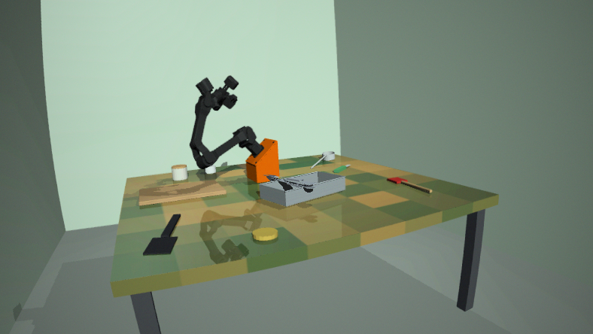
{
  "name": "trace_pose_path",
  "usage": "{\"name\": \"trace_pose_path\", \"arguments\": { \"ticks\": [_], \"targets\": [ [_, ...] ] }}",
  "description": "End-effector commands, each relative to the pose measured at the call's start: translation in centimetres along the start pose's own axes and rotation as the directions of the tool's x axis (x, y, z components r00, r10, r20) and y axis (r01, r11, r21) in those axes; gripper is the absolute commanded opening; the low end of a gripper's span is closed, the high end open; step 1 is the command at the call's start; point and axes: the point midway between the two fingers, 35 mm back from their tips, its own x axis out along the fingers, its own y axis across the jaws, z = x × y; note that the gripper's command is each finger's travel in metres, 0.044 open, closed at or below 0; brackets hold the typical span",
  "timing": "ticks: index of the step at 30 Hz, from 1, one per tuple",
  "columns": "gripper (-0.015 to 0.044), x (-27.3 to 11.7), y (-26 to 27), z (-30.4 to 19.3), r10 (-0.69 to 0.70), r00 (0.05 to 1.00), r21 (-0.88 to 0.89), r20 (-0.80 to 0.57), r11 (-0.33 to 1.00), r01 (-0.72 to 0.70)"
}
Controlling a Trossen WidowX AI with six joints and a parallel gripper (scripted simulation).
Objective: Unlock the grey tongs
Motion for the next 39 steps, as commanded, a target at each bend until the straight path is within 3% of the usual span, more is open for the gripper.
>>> {"name": "trace_pose_path", "arguments": {
  "ticks": [1,5,8,12,15,19,22,27,33,35,39],
  "targets": [
    [0.0374,0.1,0.2,0.1,0.008,1.000,-0.012,0.009,1.000,-0.008],
    [0.0269,0.9,2.3,1.0,0.088,0.991,-0.158,0.099,0.985,-0.072],
    [0.0260,1.7,5.6,2.7,0.194,0.949,-0.355,0.248,0.930,-0.098],
    [0.0260,1.9,8.6,4.8,0.264,0.897,-0.399,0.354,0.910,-0.110],
    [0.0260,1.6,11.0,6.4,0.313,0.829,-0.512,0.464,0.858,-0.037],
    [0.0260,0.6,14.3,9.6,0.339,0.707,-0.617,0.621,0.768,0.173],
    [0.0260,-1.0,16.9,12.3,0.340,0.576,-0.605,0.743,0.710,0.360],
    [0.0260,-2.8,19.2,14.7,0.323,0.479,-0.552,0.816,0.681,0.481],
    [0.0260,-5.9,21.5,18.1,0.251,0.302,-0.392,0.920,0.559,0.731],
    [0.0260,-6.7,21.5,19.7,0.216,0.266,-0.342,0.940,0.555,0.759],
    [0.0260,-9.1,22.4,21.9,0.136,0.151,-0.195,0.979,0.426,0.883]
  ]
}}
